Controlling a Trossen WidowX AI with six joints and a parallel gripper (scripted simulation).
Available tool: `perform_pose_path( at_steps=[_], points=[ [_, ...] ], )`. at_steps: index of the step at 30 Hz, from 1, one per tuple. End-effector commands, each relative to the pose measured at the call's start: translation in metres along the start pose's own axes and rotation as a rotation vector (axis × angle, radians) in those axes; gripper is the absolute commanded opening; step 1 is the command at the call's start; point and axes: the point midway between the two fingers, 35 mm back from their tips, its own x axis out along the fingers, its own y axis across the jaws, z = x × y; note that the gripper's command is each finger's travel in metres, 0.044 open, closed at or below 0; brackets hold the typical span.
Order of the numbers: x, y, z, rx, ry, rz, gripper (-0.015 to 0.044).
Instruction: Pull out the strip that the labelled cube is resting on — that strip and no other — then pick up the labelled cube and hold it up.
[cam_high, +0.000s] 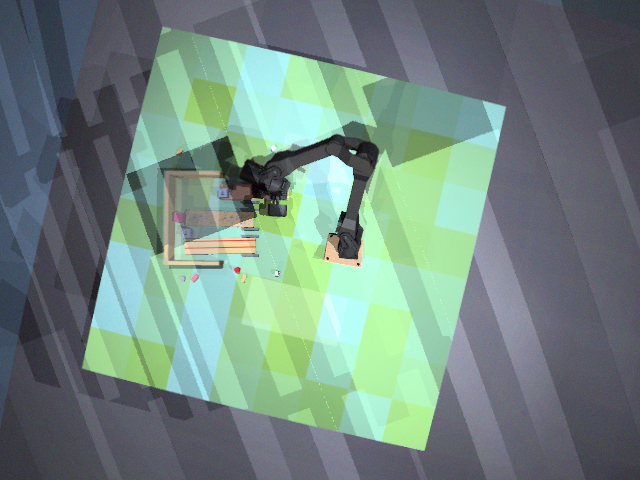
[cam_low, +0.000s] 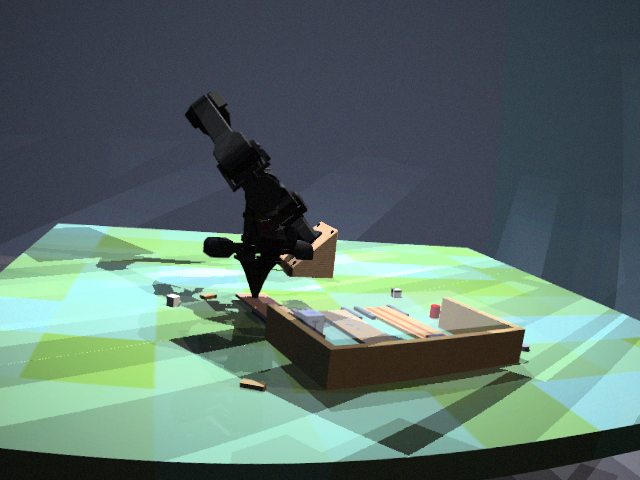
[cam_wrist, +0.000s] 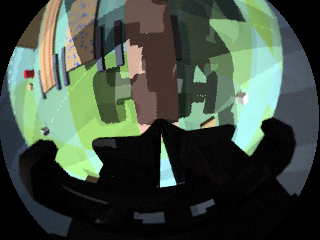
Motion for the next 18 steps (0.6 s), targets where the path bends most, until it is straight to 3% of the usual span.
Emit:
perform_pose_path(
  at_steps=[1, 18],
  points=[
    [0.006, 0.002, -0.015, -0.005, 0.029, 0.007, 0.0000],
    [0.006, 0.001, -0.039, -0.006, 0.030, 0.007, 0.0000]
  ],
)
